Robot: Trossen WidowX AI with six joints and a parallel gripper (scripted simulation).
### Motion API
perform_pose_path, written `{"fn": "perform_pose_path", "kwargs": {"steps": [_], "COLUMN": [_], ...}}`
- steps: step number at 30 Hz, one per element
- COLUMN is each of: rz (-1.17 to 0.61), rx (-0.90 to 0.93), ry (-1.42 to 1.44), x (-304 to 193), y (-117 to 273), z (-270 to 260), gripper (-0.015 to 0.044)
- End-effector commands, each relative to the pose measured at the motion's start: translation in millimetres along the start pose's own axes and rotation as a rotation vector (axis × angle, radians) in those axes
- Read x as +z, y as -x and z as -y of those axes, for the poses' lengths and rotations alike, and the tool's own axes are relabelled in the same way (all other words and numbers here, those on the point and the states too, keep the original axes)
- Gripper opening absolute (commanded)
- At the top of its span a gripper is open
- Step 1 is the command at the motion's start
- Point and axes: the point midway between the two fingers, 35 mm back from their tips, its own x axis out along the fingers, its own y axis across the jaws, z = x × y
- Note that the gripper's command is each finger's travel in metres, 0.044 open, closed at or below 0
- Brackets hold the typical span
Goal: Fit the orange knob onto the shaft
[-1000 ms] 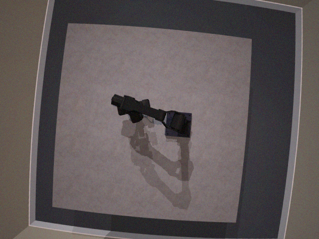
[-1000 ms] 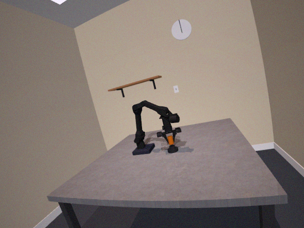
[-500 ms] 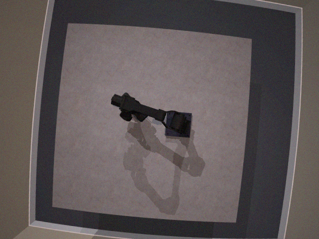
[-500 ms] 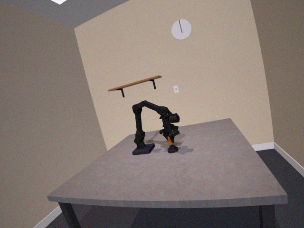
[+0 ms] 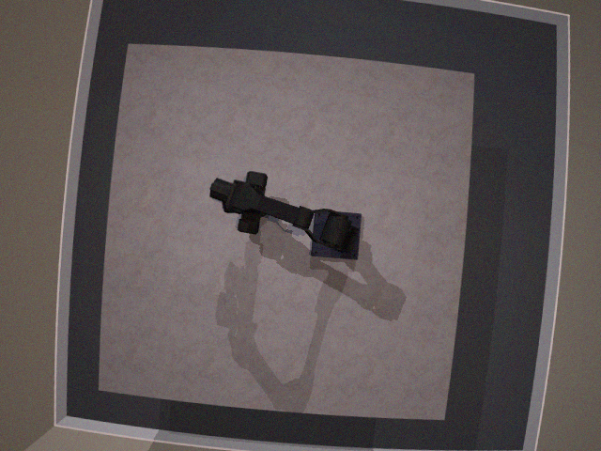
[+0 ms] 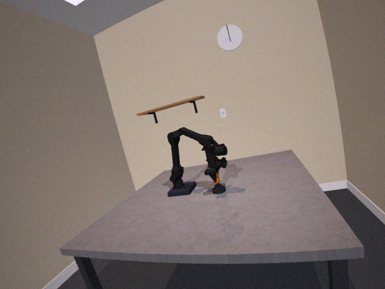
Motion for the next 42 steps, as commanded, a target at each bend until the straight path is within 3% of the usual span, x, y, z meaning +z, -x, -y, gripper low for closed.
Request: {"fn": "perform_pose_path", "kwargs": {"steps": [1,42], "rz": [0.006,0.006], "rx": [-0.003,-0.003], "ry": [-0.088,-0.088], "x": [-0.8,-0.2], "y": [0.8,-2.8], "z": [0.1,0.4], "gripper": [0.0,0.0]}}
